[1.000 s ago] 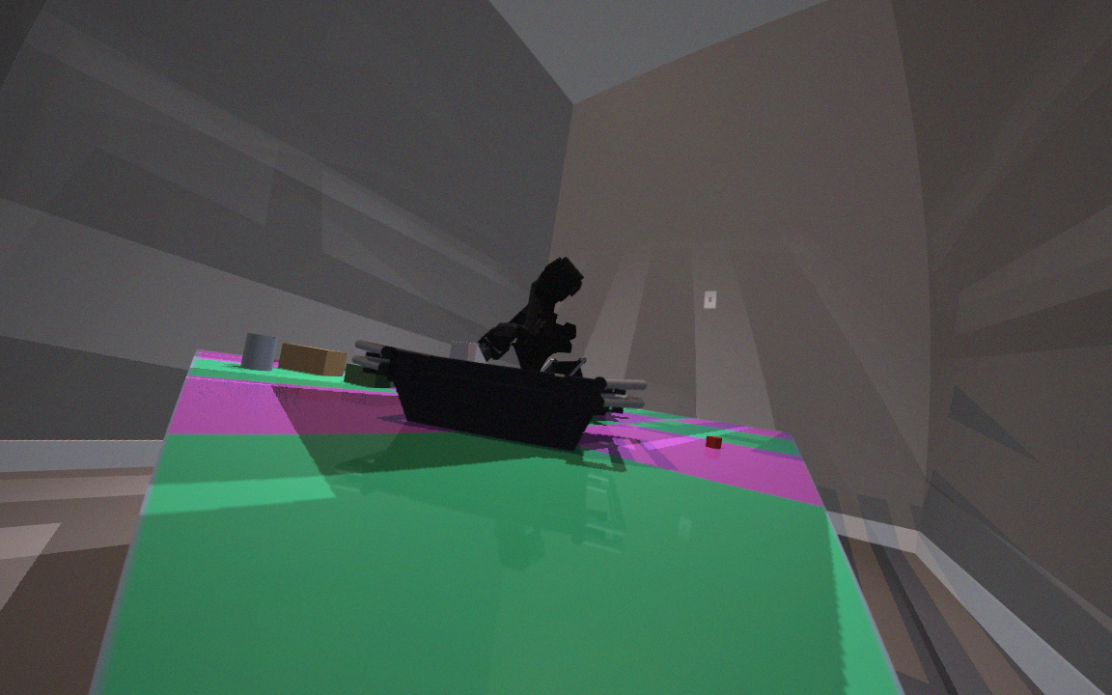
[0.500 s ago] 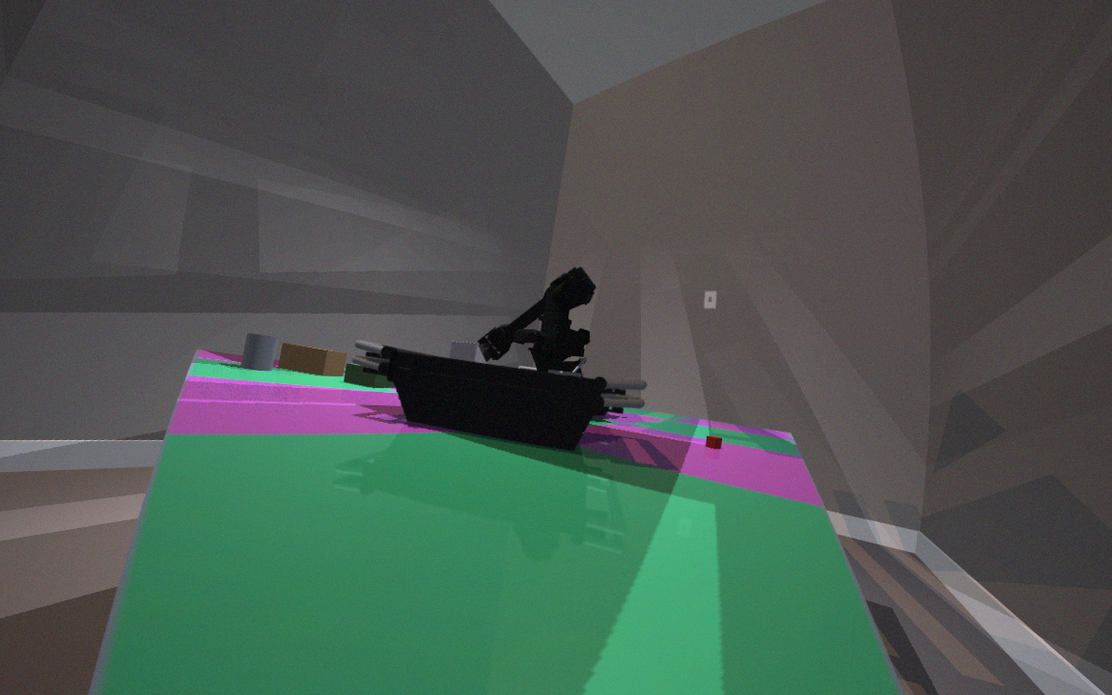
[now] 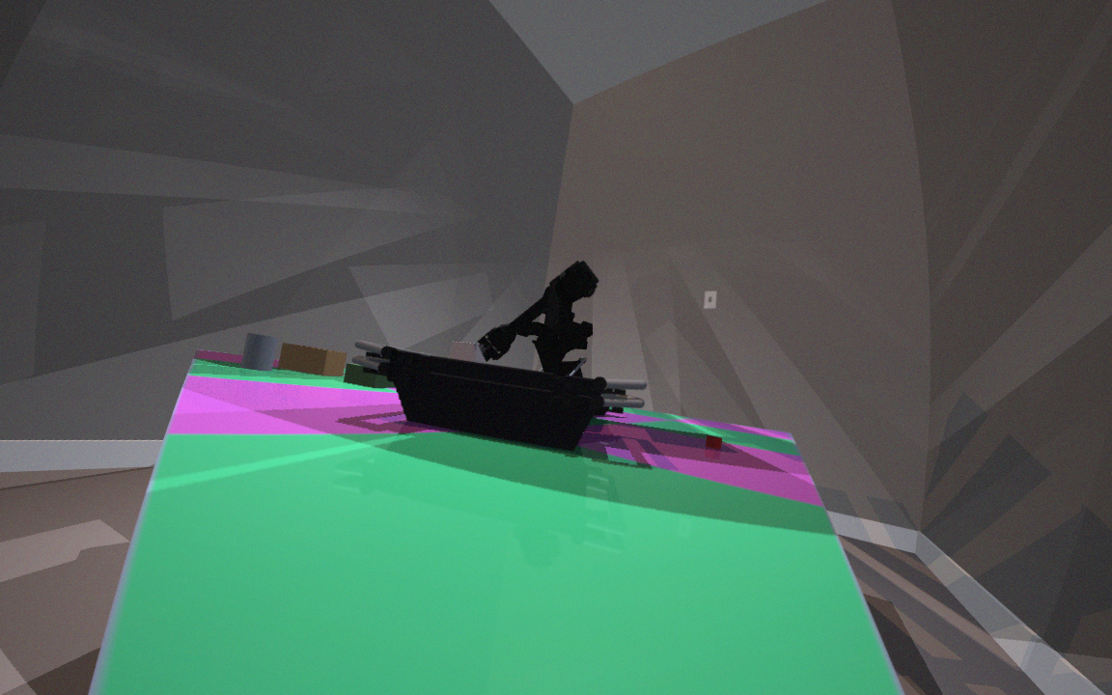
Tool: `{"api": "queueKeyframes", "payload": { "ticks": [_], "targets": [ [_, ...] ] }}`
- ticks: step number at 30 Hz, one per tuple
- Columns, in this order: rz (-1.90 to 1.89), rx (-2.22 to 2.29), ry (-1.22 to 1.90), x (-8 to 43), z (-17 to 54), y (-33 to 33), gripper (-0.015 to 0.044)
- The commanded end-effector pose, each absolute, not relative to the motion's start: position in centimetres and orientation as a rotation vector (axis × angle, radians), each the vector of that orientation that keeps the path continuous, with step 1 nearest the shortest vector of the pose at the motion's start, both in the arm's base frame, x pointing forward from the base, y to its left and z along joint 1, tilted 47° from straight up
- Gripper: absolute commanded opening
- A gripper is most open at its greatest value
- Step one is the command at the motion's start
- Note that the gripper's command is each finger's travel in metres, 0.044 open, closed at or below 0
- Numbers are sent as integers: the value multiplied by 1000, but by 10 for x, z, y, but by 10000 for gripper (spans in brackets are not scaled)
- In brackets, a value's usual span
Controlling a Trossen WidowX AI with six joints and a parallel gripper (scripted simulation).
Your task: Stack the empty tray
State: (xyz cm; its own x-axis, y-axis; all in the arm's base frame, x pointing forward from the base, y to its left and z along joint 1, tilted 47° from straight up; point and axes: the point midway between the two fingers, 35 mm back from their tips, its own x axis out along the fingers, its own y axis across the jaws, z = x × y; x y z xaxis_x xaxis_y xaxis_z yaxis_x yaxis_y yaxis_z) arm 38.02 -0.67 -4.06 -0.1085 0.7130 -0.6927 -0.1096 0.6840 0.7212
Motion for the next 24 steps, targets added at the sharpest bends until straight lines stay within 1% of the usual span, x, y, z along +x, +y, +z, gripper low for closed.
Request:
{"api": "queueKeyframes", "payload": {
  "ticks": [1, 22, 24],
  "targets": [
    [749, 507, 1526, 383, -33, -17, 85],
    [747, 518, 1529, 381, -38, -10, 85],
    [747, 518, 1529, 381, -38, -10, 33]
  ]
}}
